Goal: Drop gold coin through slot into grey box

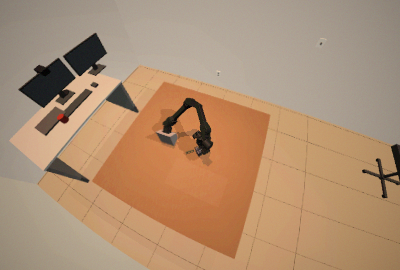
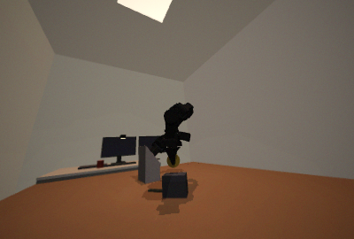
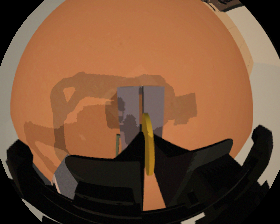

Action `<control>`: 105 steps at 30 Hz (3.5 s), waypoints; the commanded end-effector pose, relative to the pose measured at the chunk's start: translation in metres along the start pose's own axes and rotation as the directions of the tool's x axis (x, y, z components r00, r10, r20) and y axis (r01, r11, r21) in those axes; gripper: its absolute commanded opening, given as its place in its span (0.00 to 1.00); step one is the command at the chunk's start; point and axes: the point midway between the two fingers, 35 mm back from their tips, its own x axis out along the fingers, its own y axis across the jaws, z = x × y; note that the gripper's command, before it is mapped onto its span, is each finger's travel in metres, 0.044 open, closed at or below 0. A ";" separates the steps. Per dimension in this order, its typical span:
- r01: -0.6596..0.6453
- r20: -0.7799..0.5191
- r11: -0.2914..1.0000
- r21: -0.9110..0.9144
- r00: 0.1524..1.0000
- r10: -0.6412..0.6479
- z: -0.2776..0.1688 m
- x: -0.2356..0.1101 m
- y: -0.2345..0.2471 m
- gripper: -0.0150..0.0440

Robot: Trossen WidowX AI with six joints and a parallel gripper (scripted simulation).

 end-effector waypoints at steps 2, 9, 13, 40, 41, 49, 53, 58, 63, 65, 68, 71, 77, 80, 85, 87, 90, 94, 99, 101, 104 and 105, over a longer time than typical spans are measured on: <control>0.002 0.001 1.000 0.000 1.000 -0.002 -0.001 -0.001 0.000 0.25; 0.002 0.001 1.000 0.002 1.000 -0.002 0.000 0.000 0.000 0.25; 0.002 0.001 1.000 0.006 1.000 -0.002 0.003 0.002 0.000 0.25; 0.004 0.000 1.000 0.011 1.000 -0.004 0.005 0.008 0.001 0.25; 0.004 0.000 1.000 0.011 1.000 -0.004 0.005 0.008 0.001 0.25; 0.004 0.000 1.000 0.010 1.000 -0.004 0.005 0.011 0.000 0.25; 0.004 0.000 1.000 0.014 1.000 -0.004 0.003 0.012 0.000 0.25; 0.004 0.000 1.000 0.017 1.000 -0.004 0.003 0.013 0.000 0.25; 0.004 0.000 1.000 0.013 1.000 -0.004 0.004 0.015 0.000 0.25; 0.004 0.001 1.000 0.012 1.000 -0.004 0.004 0.015 0.000 0.25; 0.004 0.001 1.000 0.011 1.000 -0.004 0.004 0.016 0.000 0.25; 0.004 0.001 1.000 0.012 1.000 -0.004 0.004 0.017 0.000 0.25; 0.004 0.001 1.000 0.014 1.000 -0.004 0.004 0.019 0.000 0.25; 0.004 0.001 1.000 0.014 1.000 -0.004 0.003 0.019 0.000 0.25; 0.003 0.001 1.000 0.014 1.000 -0.003 0.004 0.021 0.000 0.25; 0.003 0.001 1.000 0.014 1.000 -0.003 0.004 0.021 0.000 0.25; 0.003 0.001 1.000 0.013 1.000 -0.003 0.004 0.022 0.000 0.25; 0.007 -0.001 1.000 0.010 1.000 -0.007 0.003 0.020 0.000 0.34; 0.007 -0.001 1.000 0.010 1.000 -0.007 0.003 0.020 0.000 0.53; 0.007 -0.001 1.000 0.010 1.000 -0.007 0.003 0.020 0.000 0.53; 0.007 -0.001 1.000 0.010 1.000 -0.007 0.003 0.020 0.000 0.53; 0.007 -0.001 1.000 0.010 1.000 -0.007 0.003 0.020 0.000 0.53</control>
